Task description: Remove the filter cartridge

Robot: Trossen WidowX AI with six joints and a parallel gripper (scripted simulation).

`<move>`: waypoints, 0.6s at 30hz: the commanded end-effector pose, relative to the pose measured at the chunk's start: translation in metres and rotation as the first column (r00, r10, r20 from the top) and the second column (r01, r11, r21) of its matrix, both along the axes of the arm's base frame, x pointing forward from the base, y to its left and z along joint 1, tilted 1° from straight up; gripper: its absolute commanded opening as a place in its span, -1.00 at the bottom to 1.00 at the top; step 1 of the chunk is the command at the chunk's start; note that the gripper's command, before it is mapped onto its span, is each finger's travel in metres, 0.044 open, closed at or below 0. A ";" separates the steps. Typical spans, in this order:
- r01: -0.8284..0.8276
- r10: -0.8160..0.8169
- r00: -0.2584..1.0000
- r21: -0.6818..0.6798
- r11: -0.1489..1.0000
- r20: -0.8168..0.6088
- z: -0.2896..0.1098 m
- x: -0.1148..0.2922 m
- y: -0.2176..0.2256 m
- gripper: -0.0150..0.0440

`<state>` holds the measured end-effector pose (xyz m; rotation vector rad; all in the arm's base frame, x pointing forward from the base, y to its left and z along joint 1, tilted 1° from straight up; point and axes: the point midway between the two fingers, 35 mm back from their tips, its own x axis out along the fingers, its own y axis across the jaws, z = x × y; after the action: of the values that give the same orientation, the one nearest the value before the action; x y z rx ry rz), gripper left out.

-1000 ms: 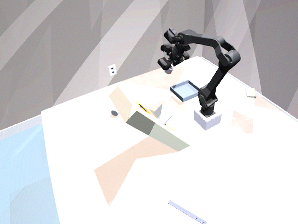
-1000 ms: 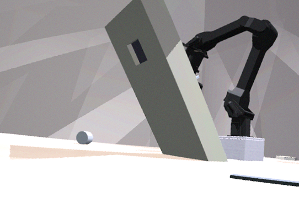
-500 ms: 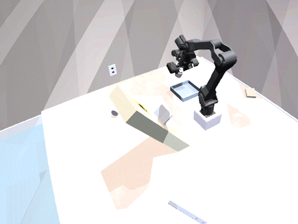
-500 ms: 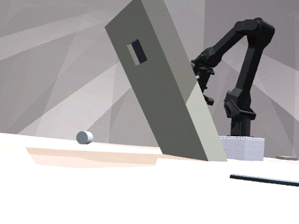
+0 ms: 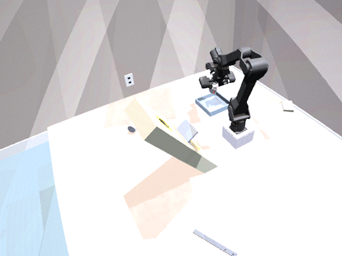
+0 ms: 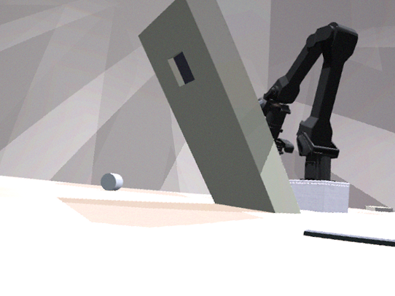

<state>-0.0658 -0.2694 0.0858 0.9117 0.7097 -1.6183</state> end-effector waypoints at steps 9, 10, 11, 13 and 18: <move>0.000 0.000 1.000 0.003 1.000 0.000 -0.061 -0.001 -0.001 -0.49; 0.000 0.000 1.000 0.003 1.000 0.000 -0.066 -0.001 0.000 -0.49; 0.000 0.000 1.000 0.004 1.000 0.001 -0.070 0.000 0.000 -0.49; 0.000 0.000 1.000 0.004 1.000 0.001 -0.073 0.000 0.001 -0.49; 0.003 -0.003 1.000 0.016 1.000 0.004 -0.069 0.000 0.002 -0.22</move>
<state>-0.0658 -0.2664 0.0152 0.9303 0.7217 -1.6137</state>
